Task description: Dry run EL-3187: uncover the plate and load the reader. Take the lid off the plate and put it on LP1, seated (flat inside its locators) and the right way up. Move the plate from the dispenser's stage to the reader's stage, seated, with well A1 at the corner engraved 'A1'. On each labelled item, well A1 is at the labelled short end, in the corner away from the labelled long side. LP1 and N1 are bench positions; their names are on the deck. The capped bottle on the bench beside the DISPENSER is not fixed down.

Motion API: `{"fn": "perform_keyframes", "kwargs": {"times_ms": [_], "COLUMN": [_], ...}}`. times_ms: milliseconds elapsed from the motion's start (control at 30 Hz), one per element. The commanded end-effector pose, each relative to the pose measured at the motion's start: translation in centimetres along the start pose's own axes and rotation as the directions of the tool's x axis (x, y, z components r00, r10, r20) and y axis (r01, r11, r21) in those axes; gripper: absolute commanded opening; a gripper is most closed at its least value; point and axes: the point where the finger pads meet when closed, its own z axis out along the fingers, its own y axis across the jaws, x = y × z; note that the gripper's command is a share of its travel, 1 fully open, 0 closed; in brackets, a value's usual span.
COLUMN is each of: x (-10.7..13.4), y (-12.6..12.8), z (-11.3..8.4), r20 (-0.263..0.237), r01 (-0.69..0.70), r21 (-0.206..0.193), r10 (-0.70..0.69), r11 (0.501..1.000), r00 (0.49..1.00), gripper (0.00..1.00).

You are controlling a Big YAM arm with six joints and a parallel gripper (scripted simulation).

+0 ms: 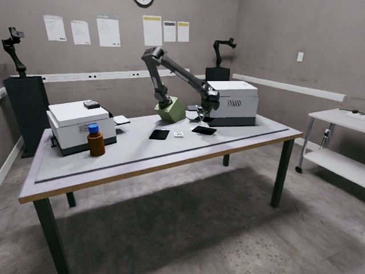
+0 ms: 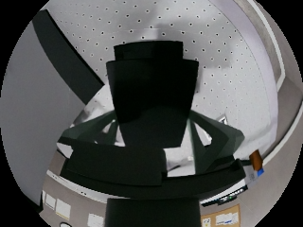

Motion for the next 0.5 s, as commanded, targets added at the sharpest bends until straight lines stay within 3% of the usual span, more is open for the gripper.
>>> {"fn": "perform_keyframes", "kwargs": {"times_ms": [0, 467], "x": [-0.4, -0.45], "y": [0.55, -0.17], "z": [-0.12, 0.76], "r20": [0.017, 0.013], "r01": [0.034, 0.05], "r21": [0.002, 0.014], "r10": [-0.034, -0.05], "r11": [0.999, 0.999], "r00": [0.999, 0.999], "gripper": [0.85, 0.85]}}
